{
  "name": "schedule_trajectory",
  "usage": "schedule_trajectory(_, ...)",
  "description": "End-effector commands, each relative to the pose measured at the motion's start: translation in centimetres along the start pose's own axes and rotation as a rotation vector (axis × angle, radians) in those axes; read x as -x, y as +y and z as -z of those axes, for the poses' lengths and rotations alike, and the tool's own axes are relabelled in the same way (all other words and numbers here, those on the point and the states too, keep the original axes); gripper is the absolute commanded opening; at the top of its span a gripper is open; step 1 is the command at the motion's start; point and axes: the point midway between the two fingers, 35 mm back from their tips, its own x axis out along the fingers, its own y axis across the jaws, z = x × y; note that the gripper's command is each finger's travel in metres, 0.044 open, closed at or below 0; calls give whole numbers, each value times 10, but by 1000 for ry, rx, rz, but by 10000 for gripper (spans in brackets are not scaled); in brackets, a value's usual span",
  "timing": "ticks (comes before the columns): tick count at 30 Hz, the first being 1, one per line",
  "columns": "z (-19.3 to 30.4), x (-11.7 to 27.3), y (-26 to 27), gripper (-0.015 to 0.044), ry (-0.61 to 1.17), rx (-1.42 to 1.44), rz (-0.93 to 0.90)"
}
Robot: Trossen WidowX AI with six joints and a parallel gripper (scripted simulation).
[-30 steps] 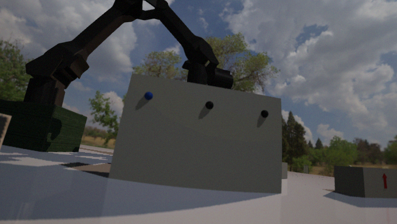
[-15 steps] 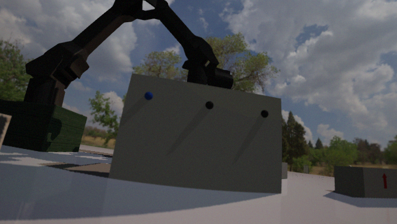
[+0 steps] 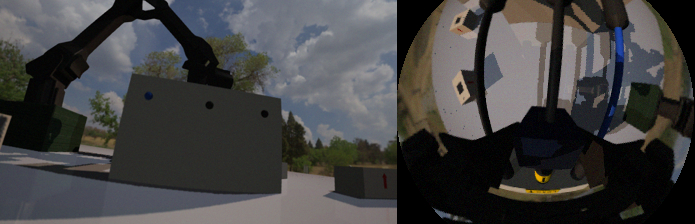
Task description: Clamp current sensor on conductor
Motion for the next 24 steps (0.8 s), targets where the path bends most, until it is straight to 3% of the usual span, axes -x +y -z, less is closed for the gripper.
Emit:
schedule_trajectory(1,0,0,0,440,0,0,0)
schedule_trajectory(10,0,3,0,440,0,0,0)
schedule_trajectory(17,0,101,0,440,-3,1,0)
schedule_trajectory(24,0,104,-1,440,-3,1,0)
